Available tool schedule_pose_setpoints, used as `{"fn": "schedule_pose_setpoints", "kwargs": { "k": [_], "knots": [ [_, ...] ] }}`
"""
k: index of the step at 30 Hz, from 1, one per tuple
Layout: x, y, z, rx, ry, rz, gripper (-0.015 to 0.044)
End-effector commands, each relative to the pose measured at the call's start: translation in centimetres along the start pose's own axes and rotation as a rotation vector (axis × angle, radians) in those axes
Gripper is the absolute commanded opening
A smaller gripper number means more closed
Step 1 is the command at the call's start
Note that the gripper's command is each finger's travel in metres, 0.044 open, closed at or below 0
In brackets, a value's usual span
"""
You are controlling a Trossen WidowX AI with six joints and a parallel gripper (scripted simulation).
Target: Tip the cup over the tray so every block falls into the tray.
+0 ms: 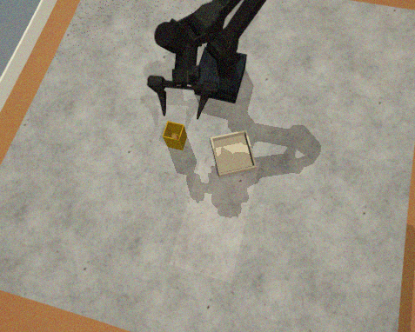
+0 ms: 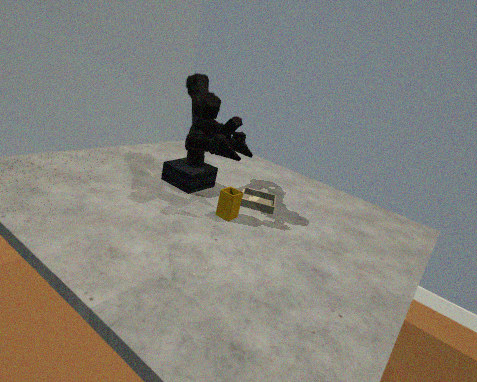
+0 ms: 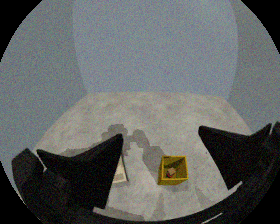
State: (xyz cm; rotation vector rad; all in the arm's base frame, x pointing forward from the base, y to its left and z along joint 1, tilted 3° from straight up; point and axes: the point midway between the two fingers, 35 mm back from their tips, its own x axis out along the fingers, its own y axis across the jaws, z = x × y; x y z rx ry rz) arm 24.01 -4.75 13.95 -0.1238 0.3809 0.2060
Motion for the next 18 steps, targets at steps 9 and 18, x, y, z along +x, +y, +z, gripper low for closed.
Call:
{"fn": "schedule_pose_setpoints", "kwargs": {
  "k": [9,18],
  "knots": [
    [-1.6,-2.0,-6.1,0.098,0.129,-0.12,0.044],
    [-0.6,-2.4,-7.8,0.1,0.133,-0.116,0.044]
  ]
}}
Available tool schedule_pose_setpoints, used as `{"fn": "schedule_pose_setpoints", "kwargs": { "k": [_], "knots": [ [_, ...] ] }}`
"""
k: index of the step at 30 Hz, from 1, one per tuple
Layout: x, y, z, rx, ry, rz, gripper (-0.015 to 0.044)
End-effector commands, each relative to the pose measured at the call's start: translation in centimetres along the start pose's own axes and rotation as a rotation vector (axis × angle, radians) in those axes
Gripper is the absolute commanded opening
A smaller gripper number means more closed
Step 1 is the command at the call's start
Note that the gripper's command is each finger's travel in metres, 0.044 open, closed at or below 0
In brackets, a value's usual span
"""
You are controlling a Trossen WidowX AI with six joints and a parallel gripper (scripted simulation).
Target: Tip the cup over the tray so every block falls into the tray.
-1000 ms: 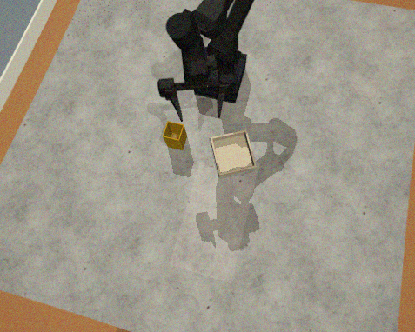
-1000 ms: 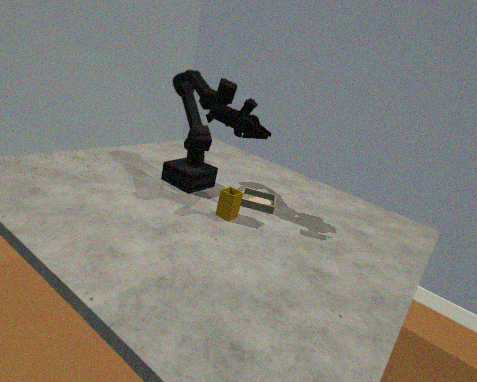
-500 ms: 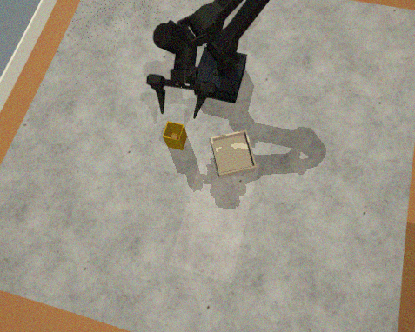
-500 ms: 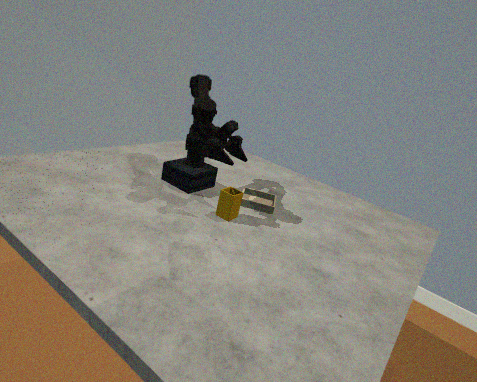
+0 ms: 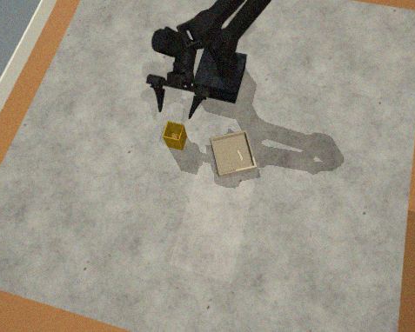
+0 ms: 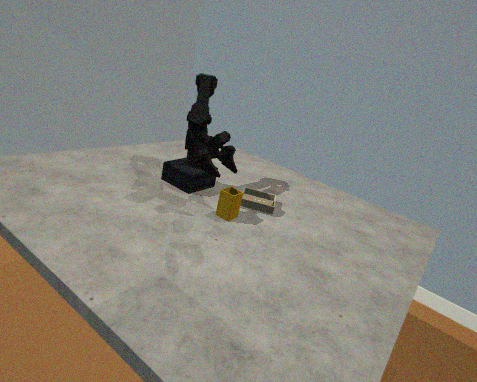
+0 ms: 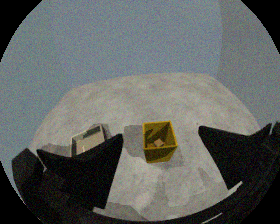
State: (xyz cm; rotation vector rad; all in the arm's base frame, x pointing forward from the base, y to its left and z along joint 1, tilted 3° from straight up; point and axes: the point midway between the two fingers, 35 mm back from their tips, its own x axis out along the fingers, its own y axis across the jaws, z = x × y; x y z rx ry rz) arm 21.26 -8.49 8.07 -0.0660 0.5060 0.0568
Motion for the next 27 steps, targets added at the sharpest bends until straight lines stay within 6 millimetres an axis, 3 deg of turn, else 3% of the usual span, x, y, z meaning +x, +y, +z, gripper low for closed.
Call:
{"fn": "schedule_pose_setpoints", "kwargs": {
  "k": [1,21,27],
  "knots": [
    [0.6,0.0,-1.0,0.004,0.008,0.009,0.044],
    [2.5,0.4,-5.3,0.009,0.02,0.021,0.044],
    [2.8,0.5,-5.6,0.01,0.02,0.021,0.044]
  ]
}}
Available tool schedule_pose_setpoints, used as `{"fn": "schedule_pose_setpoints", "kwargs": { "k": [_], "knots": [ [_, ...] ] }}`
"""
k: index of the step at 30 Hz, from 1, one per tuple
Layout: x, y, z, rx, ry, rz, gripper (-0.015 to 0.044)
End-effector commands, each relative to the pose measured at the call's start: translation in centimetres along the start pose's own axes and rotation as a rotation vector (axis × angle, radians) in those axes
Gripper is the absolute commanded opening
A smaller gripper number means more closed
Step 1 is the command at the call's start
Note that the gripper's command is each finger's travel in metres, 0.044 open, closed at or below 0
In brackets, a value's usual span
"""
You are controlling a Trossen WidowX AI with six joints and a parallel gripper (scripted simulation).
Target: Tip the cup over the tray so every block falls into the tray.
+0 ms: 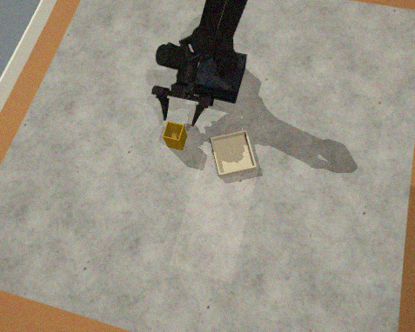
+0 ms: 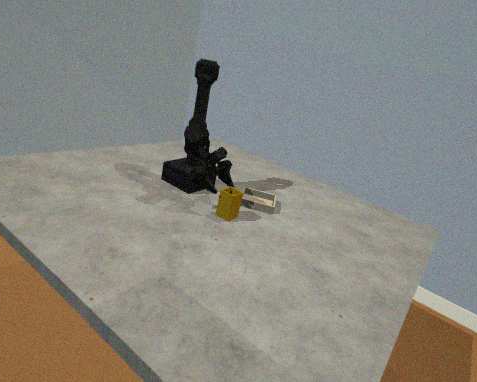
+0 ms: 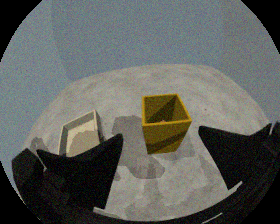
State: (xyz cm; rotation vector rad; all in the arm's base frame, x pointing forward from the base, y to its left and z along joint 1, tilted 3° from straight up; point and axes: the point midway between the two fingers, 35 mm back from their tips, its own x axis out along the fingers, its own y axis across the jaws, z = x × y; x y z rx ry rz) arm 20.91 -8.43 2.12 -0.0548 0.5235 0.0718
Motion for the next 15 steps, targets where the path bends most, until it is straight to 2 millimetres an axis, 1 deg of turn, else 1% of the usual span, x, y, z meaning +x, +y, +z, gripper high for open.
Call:
{"fn": "schedule_pose_setpoints", "kwargs": {
  "k": [1,15],
  "knots": [
    [0.3,0.1,-0.2,0.003,0.003,0.003,0.044],
    [2.5,0.2,-0.1,0.004,-0.005,-0.001,0.044]
  ]
}}
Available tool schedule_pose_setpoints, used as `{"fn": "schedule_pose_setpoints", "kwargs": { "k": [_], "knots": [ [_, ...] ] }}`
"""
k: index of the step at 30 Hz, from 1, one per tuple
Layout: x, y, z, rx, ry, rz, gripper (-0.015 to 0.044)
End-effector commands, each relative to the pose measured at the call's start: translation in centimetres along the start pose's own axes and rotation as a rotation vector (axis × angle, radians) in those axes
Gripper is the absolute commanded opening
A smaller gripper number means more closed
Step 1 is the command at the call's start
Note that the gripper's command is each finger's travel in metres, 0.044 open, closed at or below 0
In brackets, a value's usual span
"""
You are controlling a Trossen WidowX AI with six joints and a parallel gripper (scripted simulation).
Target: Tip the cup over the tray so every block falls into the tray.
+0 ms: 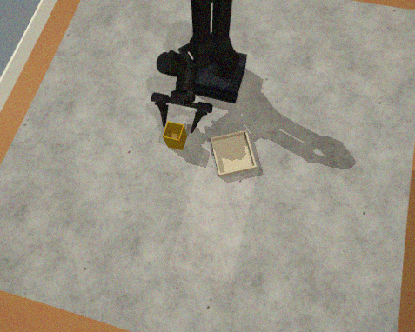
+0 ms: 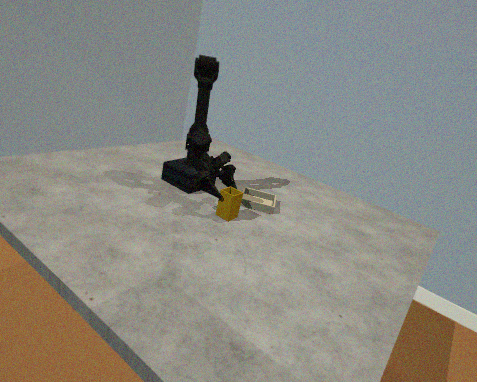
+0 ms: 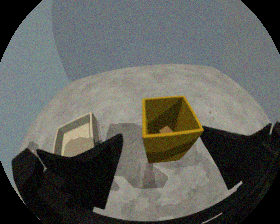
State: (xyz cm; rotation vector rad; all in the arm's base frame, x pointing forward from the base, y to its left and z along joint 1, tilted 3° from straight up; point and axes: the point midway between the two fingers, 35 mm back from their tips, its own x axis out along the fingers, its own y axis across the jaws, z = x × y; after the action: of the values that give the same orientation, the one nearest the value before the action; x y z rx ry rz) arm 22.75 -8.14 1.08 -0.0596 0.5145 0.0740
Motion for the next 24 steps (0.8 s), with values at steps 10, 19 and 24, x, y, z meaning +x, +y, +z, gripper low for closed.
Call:
{"fn": "schedule_pose_setpoints", "kwargs": {
  "k": [10,19,24],
  "knots": [
    [1.9,0.1,-0.1,0.003,-0.004,-0.011,0.044],
    [3.2,0.1,-0.2,0.003,-0.006,-0.012,0.044],
    [4.0,0.1,-0.2,0.003,-0.007,-0.012,0.044]
  ]
}}
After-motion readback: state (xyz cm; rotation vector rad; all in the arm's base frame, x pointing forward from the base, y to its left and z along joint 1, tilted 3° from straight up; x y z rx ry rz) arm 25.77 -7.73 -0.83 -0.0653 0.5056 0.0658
